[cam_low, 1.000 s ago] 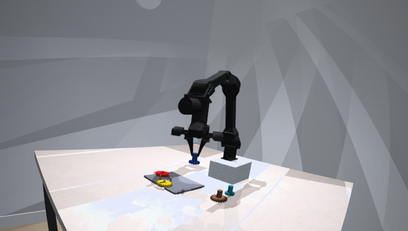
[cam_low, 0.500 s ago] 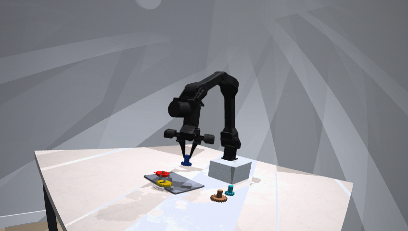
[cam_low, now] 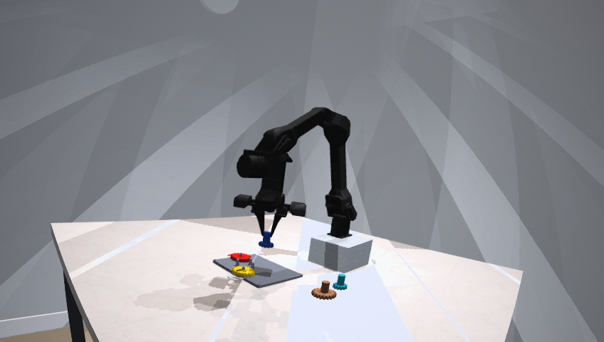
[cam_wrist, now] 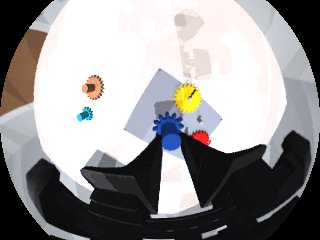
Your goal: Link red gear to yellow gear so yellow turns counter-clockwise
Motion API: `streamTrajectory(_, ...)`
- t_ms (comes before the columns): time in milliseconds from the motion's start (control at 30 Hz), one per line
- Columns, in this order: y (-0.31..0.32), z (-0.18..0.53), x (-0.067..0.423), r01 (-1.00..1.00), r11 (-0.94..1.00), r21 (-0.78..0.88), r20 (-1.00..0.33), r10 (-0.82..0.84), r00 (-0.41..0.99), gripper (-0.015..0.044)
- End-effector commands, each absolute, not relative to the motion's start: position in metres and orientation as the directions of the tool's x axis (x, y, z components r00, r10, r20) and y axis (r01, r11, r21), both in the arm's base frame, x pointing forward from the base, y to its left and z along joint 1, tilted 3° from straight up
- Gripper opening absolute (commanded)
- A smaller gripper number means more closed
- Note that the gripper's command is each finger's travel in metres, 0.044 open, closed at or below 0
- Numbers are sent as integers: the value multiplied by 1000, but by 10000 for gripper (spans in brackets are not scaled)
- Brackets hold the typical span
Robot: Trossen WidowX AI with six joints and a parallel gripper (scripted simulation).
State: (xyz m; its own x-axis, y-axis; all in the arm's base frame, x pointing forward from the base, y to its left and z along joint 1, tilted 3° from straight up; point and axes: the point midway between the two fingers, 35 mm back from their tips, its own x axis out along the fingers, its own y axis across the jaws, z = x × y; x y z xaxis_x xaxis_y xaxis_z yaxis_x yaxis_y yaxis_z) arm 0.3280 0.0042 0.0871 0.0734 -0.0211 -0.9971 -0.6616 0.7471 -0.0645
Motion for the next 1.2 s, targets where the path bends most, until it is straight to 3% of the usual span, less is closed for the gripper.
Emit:
streamTrajectory(0, -7, 81, 327, -665, 745, -61, -997, -18, 71, 0)
streamTrajectory(1167, -73, 56, 318, -665, 744, -64, -997, -24, 70, 0)
